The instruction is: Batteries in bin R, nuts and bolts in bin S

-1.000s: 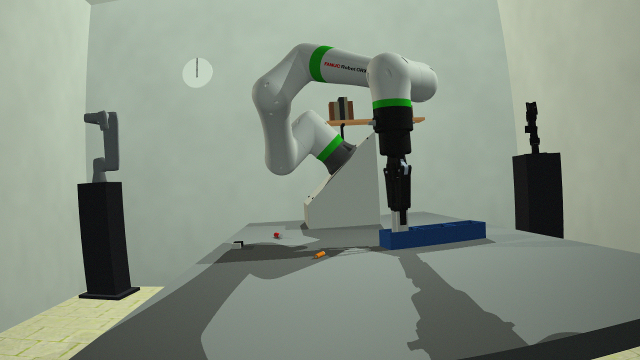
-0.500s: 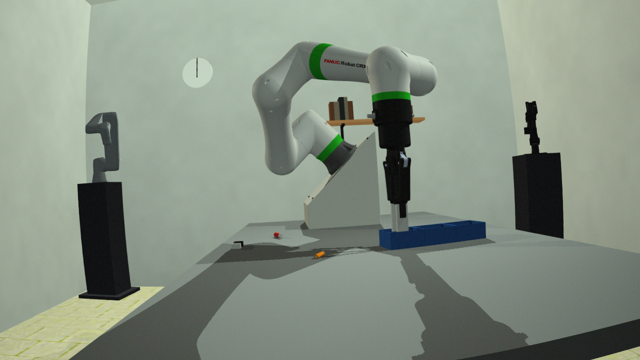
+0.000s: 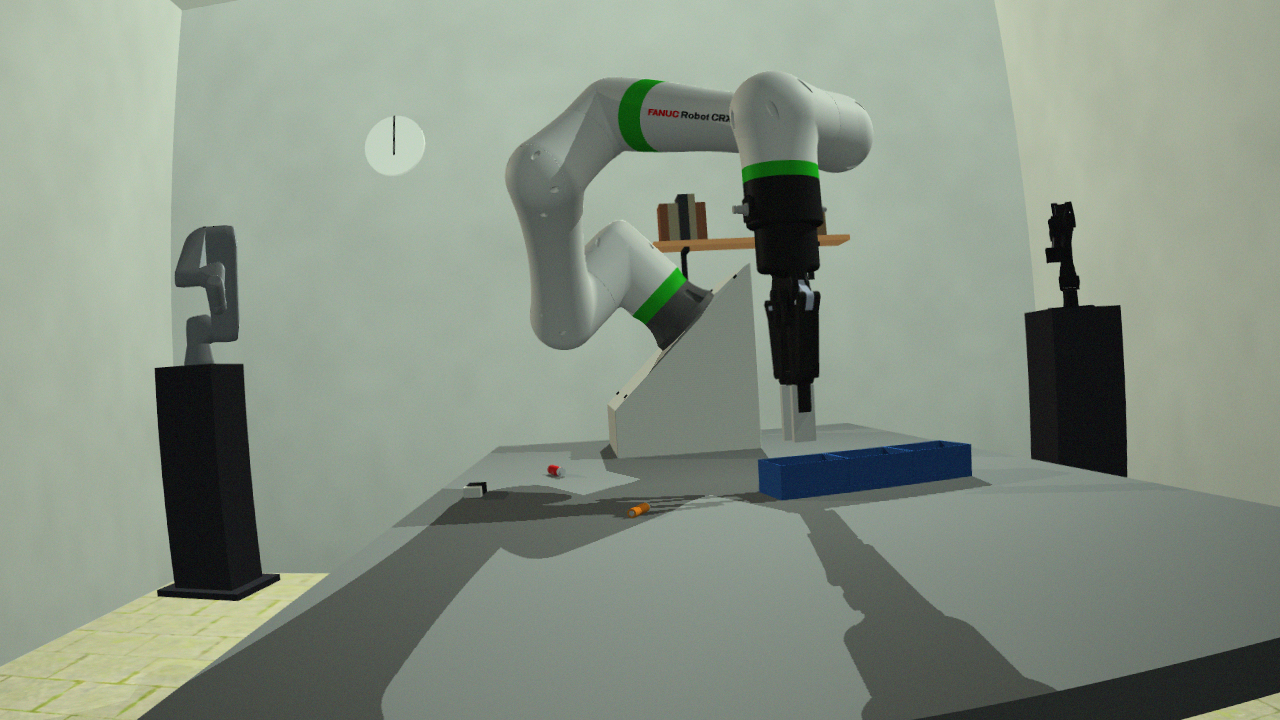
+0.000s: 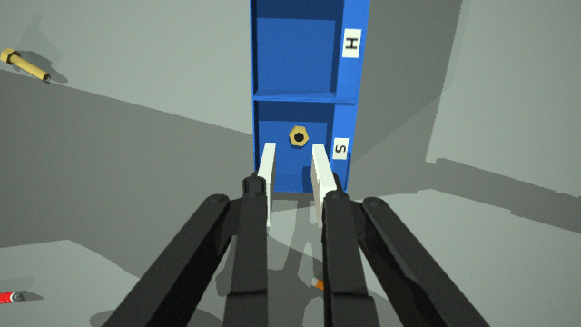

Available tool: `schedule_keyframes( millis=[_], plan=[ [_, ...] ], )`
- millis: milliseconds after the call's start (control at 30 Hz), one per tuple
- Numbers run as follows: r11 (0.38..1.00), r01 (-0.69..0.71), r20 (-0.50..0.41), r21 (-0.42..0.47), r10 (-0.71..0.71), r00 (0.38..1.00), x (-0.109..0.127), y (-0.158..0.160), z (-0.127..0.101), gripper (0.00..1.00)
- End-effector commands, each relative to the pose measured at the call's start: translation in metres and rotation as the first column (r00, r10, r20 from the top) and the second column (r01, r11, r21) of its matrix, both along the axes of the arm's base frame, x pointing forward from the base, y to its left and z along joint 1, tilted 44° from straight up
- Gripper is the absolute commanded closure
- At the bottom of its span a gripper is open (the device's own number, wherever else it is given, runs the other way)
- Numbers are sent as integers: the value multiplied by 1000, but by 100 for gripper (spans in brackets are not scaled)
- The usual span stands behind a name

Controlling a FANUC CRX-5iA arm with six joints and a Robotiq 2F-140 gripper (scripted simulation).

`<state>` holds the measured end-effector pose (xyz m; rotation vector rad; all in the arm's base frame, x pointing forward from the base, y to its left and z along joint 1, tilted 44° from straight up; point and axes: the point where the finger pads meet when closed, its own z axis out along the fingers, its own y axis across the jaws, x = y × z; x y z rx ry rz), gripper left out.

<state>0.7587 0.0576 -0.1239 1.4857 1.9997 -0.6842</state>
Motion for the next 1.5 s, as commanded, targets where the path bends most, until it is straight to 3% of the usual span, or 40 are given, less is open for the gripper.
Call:
schedule_keyframes(
  millis=[0,100,200,500,567,600,1067,1133,1167,1200,1300,1467],
  plan=[
    [1000,0,0,0,0,1000,0,1,1,73],
    [1000,0,0,0,0,1000,0,1,1,73],
    [994,-109,-103,-14,107,989,-25,0,-1,74],
    [962,-271,-277,-18,256,926,-100,-4,-6,74],
    [962,-271,-277,-18,256,926,-100,-4,-6,74],
    [946,-325,-332,-12,303,893,-108,-4,-6,74],
    [823,-564,-560,66,499,661,-224,-10,-13,74],
    [823,-564,-560,66,499,661,-224,-10,-13,74],
    [785,-612,-593,95,538,599,-233,-11,-14,74],
    [773,-625,-600,104,550,581,-241,-11,-15,74],
    [769,-630,-602,107,554,575,-257,-12,-16,74],
    [769,-630,-602,107,554,575,-260,-12,-16,74]
  ],
)
